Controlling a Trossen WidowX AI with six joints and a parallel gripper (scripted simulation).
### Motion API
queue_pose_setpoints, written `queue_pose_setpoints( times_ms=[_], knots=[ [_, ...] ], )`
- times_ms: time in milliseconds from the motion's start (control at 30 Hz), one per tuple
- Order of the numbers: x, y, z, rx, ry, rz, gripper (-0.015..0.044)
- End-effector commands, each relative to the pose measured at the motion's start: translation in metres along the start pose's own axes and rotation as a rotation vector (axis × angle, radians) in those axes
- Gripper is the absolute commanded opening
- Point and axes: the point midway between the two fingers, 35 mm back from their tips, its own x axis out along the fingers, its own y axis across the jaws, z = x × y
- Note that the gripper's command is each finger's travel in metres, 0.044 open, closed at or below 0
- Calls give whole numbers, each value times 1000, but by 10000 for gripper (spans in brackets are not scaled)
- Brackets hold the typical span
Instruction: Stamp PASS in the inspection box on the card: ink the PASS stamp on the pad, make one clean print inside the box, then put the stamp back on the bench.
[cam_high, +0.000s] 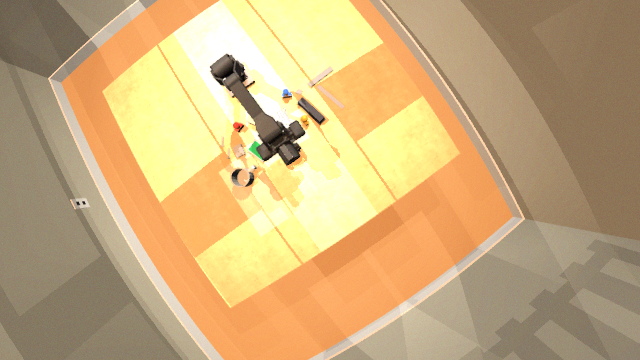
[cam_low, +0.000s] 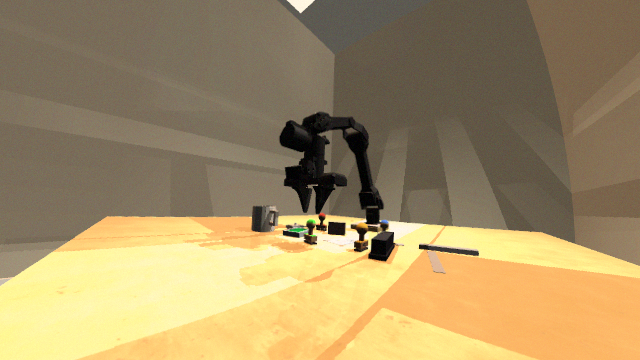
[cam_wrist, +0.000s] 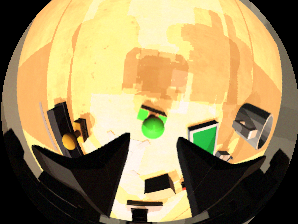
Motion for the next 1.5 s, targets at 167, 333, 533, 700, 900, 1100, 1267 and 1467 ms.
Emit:
queue_pose_setpoints(
  times_ms=[167,333,533,700,900,1100,1267,1467],
  knots=[
    [18,0,0,4,8,-4,213],
    [26,0,0,4,8,-4,213],
    [36,0,0,4,8,-4,213],
    [44,0,-1,4,8,-4,213],
    [54,0,-2,4,8,-4,213],
    [60,0,-2,4,8,-4,213],
    [57,0,-2,6,5,-1,200],
    [57,0,-2,6,5,-1,160]
  ],
)
